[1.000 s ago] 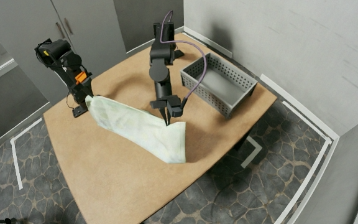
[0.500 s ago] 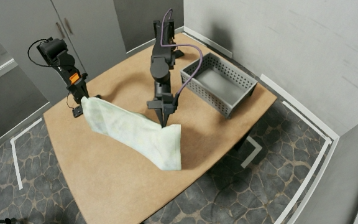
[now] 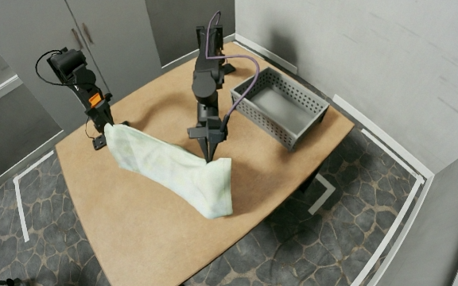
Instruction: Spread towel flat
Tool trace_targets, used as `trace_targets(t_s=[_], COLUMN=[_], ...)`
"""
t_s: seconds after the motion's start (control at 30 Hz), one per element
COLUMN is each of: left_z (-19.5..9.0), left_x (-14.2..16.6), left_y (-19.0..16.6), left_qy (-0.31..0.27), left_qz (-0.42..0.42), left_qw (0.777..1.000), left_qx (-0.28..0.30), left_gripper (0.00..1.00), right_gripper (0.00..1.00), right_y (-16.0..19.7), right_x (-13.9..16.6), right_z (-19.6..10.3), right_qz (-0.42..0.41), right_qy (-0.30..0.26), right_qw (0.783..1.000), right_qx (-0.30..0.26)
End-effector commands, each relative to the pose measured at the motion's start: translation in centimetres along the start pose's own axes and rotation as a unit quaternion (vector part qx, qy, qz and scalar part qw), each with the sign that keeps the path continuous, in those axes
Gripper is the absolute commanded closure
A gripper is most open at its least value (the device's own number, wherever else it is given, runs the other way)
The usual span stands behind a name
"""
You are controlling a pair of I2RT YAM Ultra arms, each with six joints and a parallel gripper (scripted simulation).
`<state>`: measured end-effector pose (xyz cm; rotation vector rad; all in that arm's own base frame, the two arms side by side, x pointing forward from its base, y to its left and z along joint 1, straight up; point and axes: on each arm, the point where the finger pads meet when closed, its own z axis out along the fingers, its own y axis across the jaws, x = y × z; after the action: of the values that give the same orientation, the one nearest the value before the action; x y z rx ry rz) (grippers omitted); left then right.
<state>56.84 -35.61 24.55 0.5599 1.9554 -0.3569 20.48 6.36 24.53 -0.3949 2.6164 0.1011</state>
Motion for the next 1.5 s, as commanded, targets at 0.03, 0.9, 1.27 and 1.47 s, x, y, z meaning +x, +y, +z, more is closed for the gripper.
trace_targets(t_s=[0.03, 0.9, 1.27, 1.47], left_z=[-1.3, 0.2, -0.8, -1.8], left_x=[-2.1, 0.5, 2.4, 6.5], left_y=[1.0, 0.1, 1.4, 2.5], left_qy=[-0.024, 0.001, 0.013, 0.084], left_qz=[0.001, 0.004, -0.001, -0.006], left_qw=[1.000, 1.000, 1.000, 0.996], left_qx=[-0.008, -0.002, -0.011, -0.019], left_gripper=[1.00, 1.00, 1.00, 1.00], right_gripper=[1.00, 1.00, 1.00, 1.00], right_y=[-0.3, 0.2, 1.8, 4.3], right_x=[-0.3, 0.3, 2.0, 3.9], right_z=[-1.5, 0.4, 2.6, 4.6], right_qz=[0.003, -0.006, -0.038, -0.091], right_qy=[-0.020, -0.018, -0.007, 0.004], right_qw=[1.000, 1.000, 0.999, 0.995], right_qx=[0.002, -0.003, -0.022, -0.049])
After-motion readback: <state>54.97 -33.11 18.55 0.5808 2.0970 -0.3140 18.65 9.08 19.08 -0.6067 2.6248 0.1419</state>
